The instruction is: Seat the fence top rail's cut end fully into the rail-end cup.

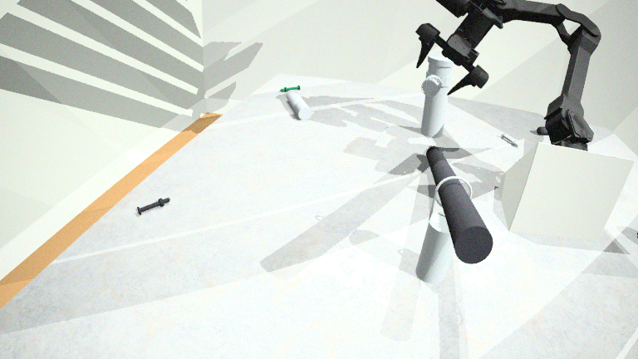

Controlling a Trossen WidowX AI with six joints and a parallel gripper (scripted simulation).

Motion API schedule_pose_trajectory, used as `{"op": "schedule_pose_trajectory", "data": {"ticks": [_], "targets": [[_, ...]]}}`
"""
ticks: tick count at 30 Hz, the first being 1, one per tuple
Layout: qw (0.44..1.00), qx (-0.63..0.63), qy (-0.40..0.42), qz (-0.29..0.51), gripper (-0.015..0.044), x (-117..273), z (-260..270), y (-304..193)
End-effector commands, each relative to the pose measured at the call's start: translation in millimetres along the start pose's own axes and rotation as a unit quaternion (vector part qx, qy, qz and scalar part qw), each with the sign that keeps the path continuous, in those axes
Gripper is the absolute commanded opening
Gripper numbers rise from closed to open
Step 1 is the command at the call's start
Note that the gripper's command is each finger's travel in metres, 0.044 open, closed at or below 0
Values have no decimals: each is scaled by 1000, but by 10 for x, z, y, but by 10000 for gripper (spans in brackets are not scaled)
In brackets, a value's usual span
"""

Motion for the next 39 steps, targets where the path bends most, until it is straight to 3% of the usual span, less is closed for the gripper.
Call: {"op": "schedule_pose_trajectory", "data": {"ticks": [1, 26, 38, 39], "targets": [[1000, 4, 4, -1, 440, -76, 11, 14], [1000, 5, -1, 3, 440, -455, 32, -19], [1000, 5, -1, 3, 125, -455, 32, -19], [1000, 5, -1, 3, 118, -455, 32, -19]]}}
Point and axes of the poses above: the point midway between the two fingers, 35 mm back from their tips, its own x axis back along the fingers, its own z axis across the jaws, y = z × x, the point moved 8 cm from there along x, back along the fingers, and after that the axes turned 2 degrees about x, right-handed, at the moved point
